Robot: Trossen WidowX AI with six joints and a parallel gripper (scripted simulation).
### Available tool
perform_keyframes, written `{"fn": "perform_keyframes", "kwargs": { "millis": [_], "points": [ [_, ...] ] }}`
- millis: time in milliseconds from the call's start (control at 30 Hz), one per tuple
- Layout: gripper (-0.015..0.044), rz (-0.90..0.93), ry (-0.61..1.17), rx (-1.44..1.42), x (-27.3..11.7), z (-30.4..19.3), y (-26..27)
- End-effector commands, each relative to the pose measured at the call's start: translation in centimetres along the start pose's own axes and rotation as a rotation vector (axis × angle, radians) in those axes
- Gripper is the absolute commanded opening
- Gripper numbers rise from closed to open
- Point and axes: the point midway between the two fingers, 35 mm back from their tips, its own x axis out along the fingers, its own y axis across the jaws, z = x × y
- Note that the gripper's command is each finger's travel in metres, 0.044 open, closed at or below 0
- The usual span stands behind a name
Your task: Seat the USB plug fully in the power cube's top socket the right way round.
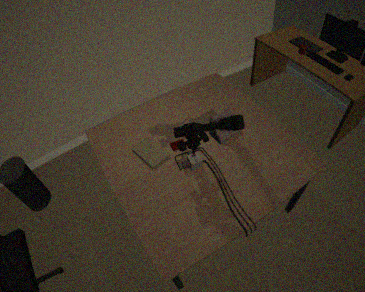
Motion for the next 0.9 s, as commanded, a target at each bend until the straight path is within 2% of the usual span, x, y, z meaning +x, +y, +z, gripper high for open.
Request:
{"fn": "perform_keyframes", "kwargs": {
  "millis": [0,867],
  "points": [
    [0.0,0.0,-0.002,0.002,0.05,0.02,-0.01],
    [0.0,-0.001,-0.016,0.015,0.35,0.11,-0.05]
  ]
}}
